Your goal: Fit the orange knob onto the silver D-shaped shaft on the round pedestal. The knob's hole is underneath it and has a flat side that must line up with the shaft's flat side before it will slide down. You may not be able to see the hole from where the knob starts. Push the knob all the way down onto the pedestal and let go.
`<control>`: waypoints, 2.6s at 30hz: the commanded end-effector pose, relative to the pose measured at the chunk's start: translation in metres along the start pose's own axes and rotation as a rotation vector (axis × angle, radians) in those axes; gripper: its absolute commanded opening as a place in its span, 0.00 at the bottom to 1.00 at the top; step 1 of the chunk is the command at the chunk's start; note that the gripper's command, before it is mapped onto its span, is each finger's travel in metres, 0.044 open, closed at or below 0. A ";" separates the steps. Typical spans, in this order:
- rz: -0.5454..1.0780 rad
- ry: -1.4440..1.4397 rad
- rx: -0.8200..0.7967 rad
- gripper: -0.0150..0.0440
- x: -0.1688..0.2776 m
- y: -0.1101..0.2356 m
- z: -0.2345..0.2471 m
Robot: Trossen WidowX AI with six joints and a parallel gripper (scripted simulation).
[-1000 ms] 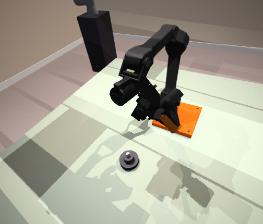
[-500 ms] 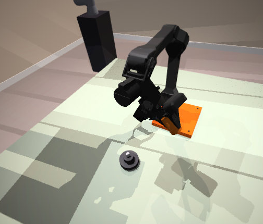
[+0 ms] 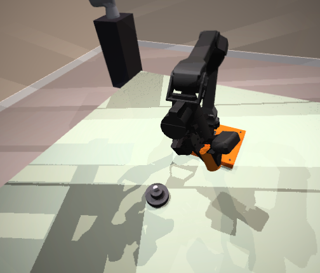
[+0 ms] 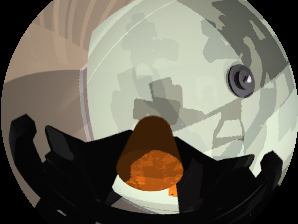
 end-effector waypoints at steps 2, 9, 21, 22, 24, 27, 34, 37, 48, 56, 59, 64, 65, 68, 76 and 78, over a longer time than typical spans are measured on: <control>0.023 0.000 0.117 0.25 -0.004 -0.012 0.007; 0.062 -0.001 0.263 0.25 -0.006 -0.029 0.015; 0.111 -0.002 0.448 0.25 -0.009 -0.058 0.022; 0.111 -0.002 0.449 0.25 -0.010 -0.060 0.021; 0.111 -0.002 0.449 0.25 -0.010 -0.067 0.018; 0.110 -0.002 0.451 0.25 -0.011 -0.079 0.013; 0.107 -0.003 0.454 0.25 -0.012 -0.108 0.002; 0.106 -0.003 0.455 0.25 -0.012 -0.120 -0.004; 0.103 -0.004 0.461 0.25 -0.009 -0.168 -0.026; 0.102 -0.004 0.462 0.25 -0.006 -0.178 -0.030; 0.102 -0.004 0.462 0.25 -0.006 -0.178 -0.030; 0.104 -0.001 0.459 0.39 -0.006 -0.177 -0.029; 0.104 -0.001 0.459 0.43 -0.006 -0.177 -0.029; 0.104 -0.001 0.459 0.57 -0.006 -0.177 -0.029; 0.104 -0.001 0.459 0.66 -0.006 -0.177 -0.029; 0.104 -0.001 0.459 0.66 -0.006 -0.177 -0.029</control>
Point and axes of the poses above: the point midway between the two fingers, 35 mm back from their tips, its own y axis back along the fingers, its own z axis across the jaws, x = y × z, the point moved 7 cm from there along y, back along the fingers, and after that the axes turned 15 degrees about y, right-handed, at the moved point
